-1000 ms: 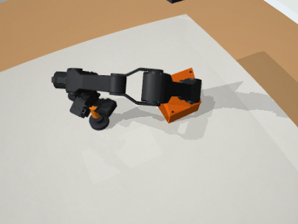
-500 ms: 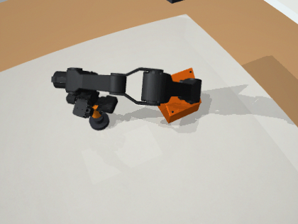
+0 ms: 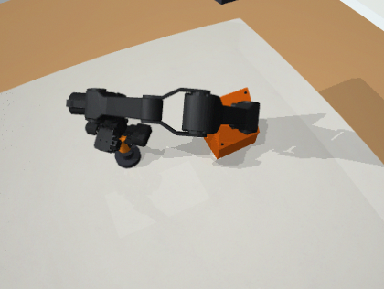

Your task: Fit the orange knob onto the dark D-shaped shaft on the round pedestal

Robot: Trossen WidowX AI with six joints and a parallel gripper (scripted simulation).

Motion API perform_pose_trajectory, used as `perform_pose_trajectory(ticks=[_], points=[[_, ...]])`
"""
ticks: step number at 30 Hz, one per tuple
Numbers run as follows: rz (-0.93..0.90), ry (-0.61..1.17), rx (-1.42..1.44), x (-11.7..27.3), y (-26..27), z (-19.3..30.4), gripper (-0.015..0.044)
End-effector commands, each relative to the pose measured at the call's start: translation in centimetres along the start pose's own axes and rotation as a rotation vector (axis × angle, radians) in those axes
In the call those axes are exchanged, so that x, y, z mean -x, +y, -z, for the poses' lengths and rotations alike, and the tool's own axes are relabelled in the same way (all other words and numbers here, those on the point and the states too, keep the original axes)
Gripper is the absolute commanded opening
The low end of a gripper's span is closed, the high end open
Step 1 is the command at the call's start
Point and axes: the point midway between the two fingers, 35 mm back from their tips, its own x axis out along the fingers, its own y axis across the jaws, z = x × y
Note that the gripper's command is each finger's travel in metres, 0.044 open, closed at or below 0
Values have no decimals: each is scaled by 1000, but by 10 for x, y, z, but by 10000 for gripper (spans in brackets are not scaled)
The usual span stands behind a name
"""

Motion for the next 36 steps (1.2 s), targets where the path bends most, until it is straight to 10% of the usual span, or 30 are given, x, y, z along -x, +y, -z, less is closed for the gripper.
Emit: perform_pose_trajectory(ticks=[1,36], points=[[2,-1,6,3,0,-1,0],[2,-1,215,4,0,-2,0]])
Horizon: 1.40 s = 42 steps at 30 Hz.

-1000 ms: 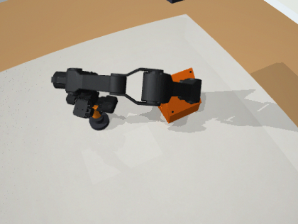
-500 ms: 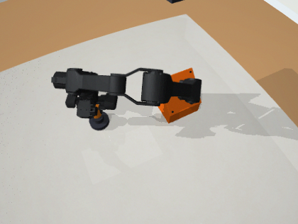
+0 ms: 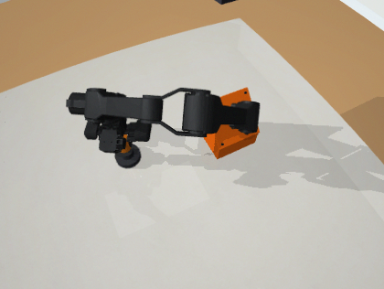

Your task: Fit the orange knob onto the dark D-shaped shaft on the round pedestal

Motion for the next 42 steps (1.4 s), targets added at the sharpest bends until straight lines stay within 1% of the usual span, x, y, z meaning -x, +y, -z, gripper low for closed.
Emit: perform_pose_trajectory(ticks=[1,9,28,35,42], points=[[2,-1,4,4,0,-1,0],[2,-1,213,2,-1,0,0],[2,-1,213,-1,-1,0,0],[2,-1,222,4,0,-1,0],[3,-1,423,2,-1,0,0]])
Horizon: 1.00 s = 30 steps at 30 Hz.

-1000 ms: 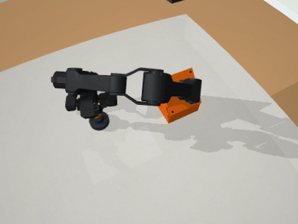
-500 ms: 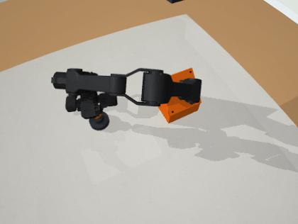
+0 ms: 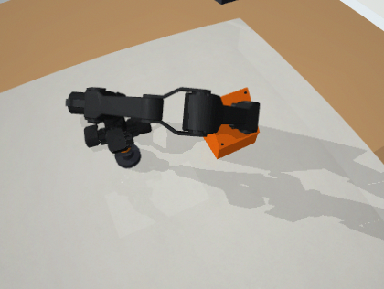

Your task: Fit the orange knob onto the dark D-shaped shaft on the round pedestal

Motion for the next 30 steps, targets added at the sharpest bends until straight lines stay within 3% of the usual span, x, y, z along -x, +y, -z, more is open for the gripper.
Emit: perform_pose_trajectory(ticks=[1,30], points=[[1,0,76,0,0,1,0],[1,0,76,-4,0,1,0]])
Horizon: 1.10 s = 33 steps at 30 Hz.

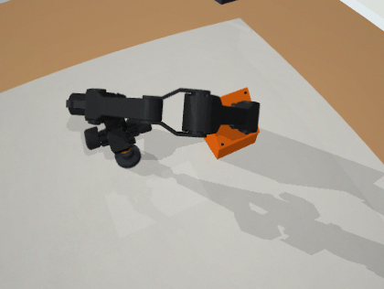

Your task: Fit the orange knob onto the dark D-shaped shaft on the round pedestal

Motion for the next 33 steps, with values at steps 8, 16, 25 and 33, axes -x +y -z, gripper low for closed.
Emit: perform_pose_trajectory(ticks=[8,16,25,33], points=[[3,1,7,0,-1,1,0],[3,1,7,0,-1,1,0],[3,1,7,6,0,2,0],[3,1,59,5,0,2,0]])
